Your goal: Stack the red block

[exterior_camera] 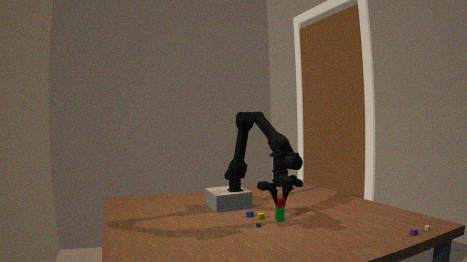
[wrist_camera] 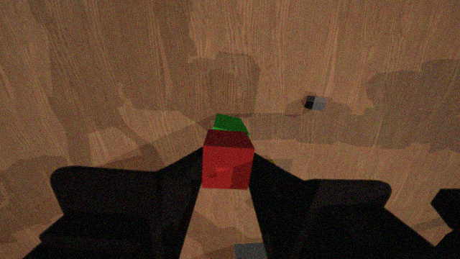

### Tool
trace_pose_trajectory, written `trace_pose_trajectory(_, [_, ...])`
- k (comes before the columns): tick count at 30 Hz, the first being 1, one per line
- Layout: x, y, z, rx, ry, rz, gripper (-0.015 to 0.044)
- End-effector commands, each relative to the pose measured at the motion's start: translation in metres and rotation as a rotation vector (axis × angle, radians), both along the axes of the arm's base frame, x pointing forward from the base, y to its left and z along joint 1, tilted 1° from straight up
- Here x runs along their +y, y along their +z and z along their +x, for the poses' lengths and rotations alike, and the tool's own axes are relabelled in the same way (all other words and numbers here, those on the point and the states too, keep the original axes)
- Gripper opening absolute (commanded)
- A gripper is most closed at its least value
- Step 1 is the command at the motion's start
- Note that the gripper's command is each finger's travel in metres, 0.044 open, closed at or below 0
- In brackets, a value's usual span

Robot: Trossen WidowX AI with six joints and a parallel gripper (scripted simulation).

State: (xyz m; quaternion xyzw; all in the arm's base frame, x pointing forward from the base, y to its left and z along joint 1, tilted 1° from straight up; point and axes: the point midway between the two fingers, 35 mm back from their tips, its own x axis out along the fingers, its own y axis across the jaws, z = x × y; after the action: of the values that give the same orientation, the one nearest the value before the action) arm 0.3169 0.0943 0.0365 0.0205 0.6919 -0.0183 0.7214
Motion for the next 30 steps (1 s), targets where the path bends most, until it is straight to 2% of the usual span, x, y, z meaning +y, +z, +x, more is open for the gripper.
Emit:
trace_pose_trajectory(1, [0.0, -0.0003, 0.0001, -0.001, 0.0, 0.0, 0.0184])
trace_pose_trajectory(11, [0.0, -0.0003, 0.0001, -0.001, 0.0, 0.0, 0.044])
trace_pose_trajectory(30, [0.0, -0.0003, 0.0001, -0.001, 0.0, 0.0, 0.044])
